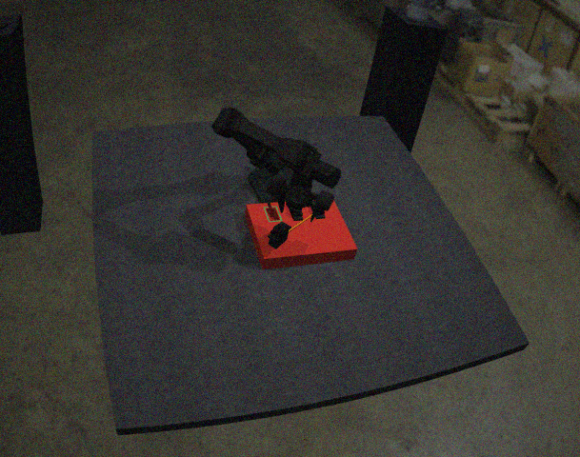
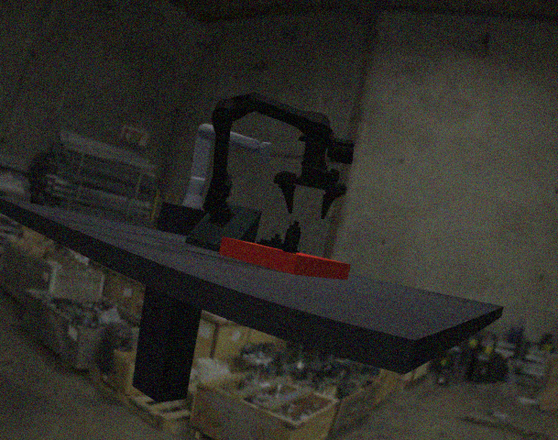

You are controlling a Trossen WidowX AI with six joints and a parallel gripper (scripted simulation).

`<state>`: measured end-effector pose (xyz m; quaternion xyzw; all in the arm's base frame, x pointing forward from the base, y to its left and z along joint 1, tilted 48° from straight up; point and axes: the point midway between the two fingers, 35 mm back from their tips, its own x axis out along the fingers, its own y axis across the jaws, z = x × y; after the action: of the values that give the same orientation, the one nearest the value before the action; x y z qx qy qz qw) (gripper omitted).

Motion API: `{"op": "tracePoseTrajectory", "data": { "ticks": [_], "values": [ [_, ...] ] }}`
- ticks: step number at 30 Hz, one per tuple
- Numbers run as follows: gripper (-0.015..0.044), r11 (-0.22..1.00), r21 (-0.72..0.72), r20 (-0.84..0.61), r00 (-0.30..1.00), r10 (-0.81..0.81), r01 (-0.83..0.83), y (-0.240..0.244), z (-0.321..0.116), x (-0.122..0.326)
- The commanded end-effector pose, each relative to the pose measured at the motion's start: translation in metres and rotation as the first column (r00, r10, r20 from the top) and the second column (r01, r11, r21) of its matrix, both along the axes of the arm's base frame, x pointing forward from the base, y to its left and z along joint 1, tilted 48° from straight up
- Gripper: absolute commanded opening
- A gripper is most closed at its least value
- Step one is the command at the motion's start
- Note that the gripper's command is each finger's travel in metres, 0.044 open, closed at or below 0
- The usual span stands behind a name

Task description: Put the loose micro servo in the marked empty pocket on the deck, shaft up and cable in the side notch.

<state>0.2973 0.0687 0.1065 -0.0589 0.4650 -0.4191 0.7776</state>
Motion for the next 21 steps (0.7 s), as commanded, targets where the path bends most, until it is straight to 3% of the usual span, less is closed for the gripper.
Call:
{"op": "tracePoseTrajectory", "data": {
  "ticks": [1, 5, 21],
  "values": [
    [0.0440, 0.991, 0.026, 0.062, 0.990, -0.129, 0.128, -0.015, 0.009, -0.003],
    [0.0440, 0.973, 0.044, 0.108, 0.967, -0.230, 0.226, -0.027, 0.016, -0.007],
    [0.0440, 0.972, 0.045, 0.112, 0.966, -0.235, 0.231, -0.047, 0.000, -0.004]
  ]
}}
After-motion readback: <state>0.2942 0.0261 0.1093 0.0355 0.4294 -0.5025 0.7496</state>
